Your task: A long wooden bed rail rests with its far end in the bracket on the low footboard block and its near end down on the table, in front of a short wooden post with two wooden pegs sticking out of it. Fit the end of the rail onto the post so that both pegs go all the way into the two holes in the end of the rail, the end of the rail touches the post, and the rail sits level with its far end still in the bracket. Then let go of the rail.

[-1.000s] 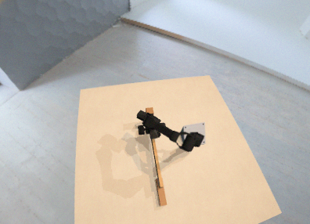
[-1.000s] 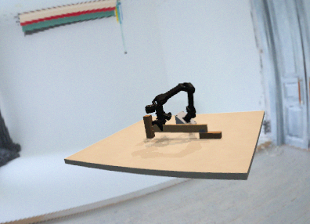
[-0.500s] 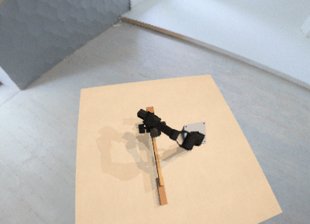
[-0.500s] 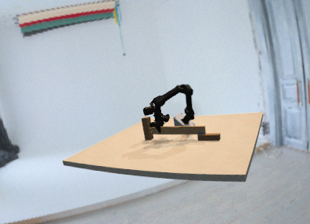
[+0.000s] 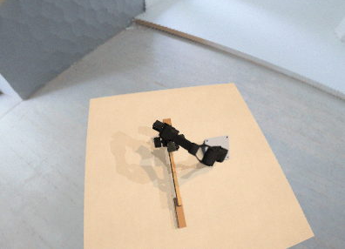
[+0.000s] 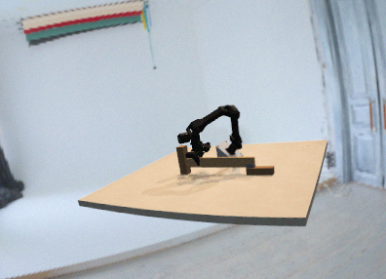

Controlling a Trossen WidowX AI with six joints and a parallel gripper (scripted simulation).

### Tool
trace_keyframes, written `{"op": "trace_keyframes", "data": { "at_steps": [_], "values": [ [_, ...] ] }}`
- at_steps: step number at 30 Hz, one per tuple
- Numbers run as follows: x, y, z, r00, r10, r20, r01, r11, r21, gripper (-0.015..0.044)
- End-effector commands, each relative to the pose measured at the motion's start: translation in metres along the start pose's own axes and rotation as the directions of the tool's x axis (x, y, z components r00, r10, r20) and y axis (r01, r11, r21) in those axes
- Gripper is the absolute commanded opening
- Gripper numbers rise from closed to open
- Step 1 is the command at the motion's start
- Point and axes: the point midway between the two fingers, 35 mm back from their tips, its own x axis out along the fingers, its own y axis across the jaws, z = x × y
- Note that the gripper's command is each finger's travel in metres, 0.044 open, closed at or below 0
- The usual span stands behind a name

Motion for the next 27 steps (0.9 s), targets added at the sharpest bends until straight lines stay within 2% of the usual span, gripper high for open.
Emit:
{"op": "trace_keyframes", "data": {
  "at_steps": [1, 27],
  "values": [
    [-0.0017, -0.0002, -0.0039, 1.000, -0.004, -0.002, 0.004, 1.000, 0.001, 0.0000],
    [-0.0012, -0.0003, -0.0119, 1.000, -0.005, -0.003, 0.005, 1.000, 0.001, 0.0000]
  ]
}}
